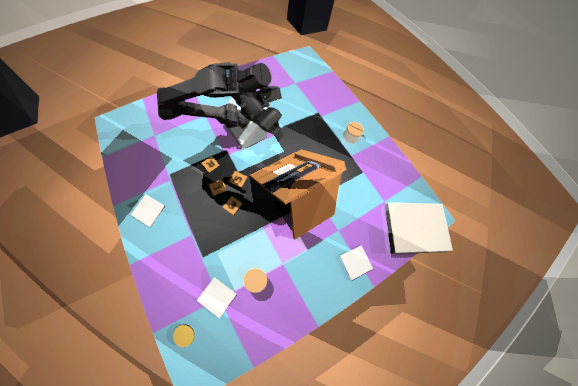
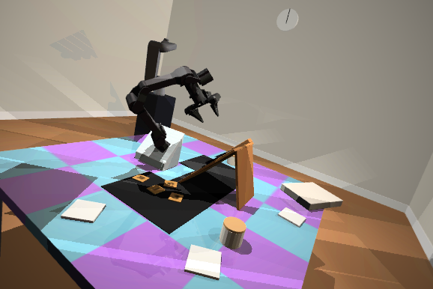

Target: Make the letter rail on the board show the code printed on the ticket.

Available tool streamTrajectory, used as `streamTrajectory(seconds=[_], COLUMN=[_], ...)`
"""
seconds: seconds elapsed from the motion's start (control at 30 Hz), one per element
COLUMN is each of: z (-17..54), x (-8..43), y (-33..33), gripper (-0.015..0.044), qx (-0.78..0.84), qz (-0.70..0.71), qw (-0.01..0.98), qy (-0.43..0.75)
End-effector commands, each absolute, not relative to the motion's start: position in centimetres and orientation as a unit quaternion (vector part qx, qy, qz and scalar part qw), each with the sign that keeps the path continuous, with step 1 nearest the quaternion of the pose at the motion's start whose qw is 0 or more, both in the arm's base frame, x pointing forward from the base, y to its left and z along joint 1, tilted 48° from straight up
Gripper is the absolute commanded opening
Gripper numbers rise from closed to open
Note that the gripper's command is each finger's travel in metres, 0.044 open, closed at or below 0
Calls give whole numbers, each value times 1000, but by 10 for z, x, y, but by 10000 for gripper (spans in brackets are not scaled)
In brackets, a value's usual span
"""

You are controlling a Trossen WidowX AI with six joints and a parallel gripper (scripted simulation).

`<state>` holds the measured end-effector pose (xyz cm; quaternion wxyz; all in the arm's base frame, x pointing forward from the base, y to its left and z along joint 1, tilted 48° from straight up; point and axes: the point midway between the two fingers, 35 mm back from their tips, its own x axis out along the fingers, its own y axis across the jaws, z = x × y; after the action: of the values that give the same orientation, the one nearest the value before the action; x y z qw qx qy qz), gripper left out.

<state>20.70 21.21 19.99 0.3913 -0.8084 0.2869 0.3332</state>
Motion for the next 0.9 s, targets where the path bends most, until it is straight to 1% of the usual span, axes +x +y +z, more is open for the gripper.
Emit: streamTrajectory(seconds=[0.0,0.13,0.37,0.5,0.67,0.87], z=[198,196,187,183,176,168], x=[206,217,257,267,262,230], y=[212,197,111,51,-22,-102], gripper=[440,340,340,340,340,340], qx=[-809,-807,-793,-784,-765,-727], qz=[337,332,304,278,251,229], qw=[388,386,375,359,333,297], qy=[286,300,372,423,491,575])
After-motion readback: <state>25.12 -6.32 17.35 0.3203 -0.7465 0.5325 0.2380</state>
